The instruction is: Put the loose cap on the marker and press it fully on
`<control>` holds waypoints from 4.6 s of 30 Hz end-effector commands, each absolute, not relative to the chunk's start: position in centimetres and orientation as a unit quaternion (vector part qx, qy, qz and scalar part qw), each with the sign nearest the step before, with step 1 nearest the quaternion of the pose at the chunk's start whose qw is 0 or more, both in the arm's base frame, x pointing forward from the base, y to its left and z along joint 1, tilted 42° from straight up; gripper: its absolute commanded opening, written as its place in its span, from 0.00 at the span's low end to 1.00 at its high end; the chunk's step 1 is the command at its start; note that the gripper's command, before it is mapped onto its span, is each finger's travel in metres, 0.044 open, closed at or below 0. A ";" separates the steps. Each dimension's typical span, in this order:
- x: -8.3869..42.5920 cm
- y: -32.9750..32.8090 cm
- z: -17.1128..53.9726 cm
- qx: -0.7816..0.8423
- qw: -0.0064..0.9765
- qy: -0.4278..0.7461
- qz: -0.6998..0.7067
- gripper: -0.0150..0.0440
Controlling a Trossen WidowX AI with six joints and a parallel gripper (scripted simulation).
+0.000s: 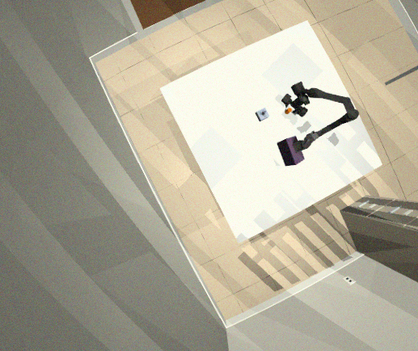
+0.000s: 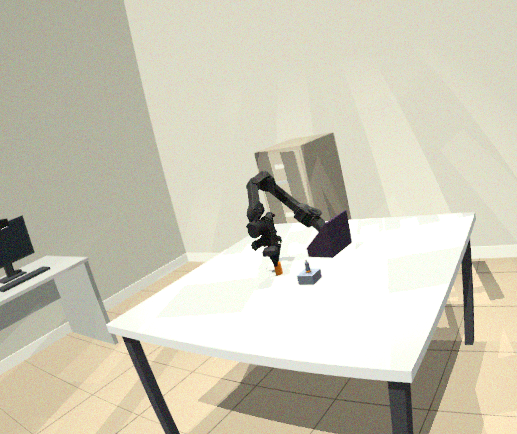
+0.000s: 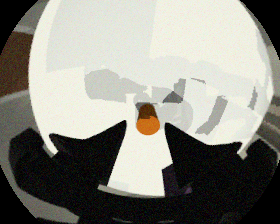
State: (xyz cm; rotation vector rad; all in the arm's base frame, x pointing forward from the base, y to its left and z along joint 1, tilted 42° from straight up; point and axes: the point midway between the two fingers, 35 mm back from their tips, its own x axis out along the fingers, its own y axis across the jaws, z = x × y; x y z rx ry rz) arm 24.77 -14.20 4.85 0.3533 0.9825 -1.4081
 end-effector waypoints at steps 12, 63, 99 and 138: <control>24.1 -15.9 2.9 0.149 0.638 0.434 -0.618 0.69; 25.8 -11.5 6.5 0.151 0.639 0.436 -0.616 0.25; 32.1 -1.5 1.4 0.159 0.639 0.441 -0.610 0.25; 32.9 2.8 -3.5 0.154 0.639 0.436 -0.615 0.25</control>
